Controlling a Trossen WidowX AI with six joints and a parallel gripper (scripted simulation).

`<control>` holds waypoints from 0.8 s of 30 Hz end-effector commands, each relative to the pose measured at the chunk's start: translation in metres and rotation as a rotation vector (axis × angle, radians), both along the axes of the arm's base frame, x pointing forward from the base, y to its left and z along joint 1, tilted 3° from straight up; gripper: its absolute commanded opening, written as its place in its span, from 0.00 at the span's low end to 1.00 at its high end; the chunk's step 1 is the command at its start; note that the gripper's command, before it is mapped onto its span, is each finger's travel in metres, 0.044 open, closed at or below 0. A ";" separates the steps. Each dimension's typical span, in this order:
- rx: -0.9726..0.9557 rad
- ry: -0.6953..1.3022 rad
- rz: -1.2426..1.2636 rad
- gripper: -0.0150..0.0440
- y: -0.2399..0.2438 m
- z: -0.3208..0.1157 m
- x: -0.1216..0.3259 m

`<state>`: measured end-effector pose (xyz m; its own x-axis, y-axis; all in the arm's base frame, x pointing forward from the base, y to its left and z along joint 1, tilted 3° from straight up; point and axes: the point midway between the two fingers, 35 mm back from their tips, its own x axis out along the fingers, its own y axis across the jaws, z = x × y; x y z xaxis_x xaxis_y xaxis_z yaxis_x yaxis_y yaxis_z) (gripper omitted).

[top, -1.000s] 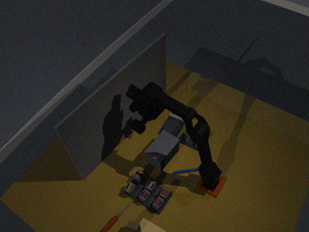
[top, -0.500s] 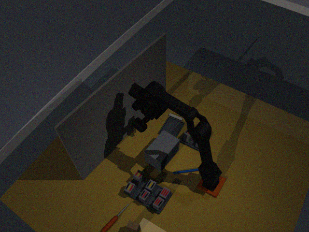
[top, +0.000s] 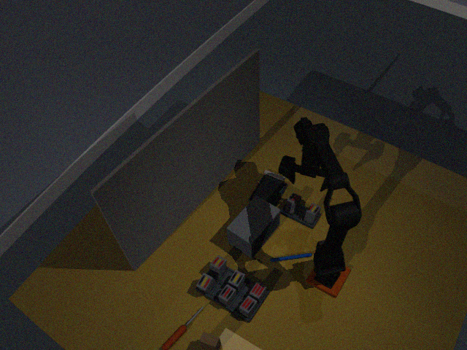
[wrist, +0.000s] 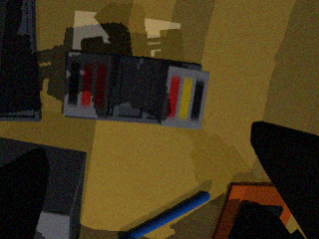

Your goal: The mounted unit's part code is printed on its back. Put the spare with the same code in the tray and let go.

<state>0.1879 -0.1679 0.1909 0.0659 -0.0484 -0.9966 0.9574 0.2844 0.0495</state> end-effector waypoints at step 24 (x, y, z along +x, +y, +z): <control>0.032 -0.001 -0.243 0.76 0.002 -0.061 -0.034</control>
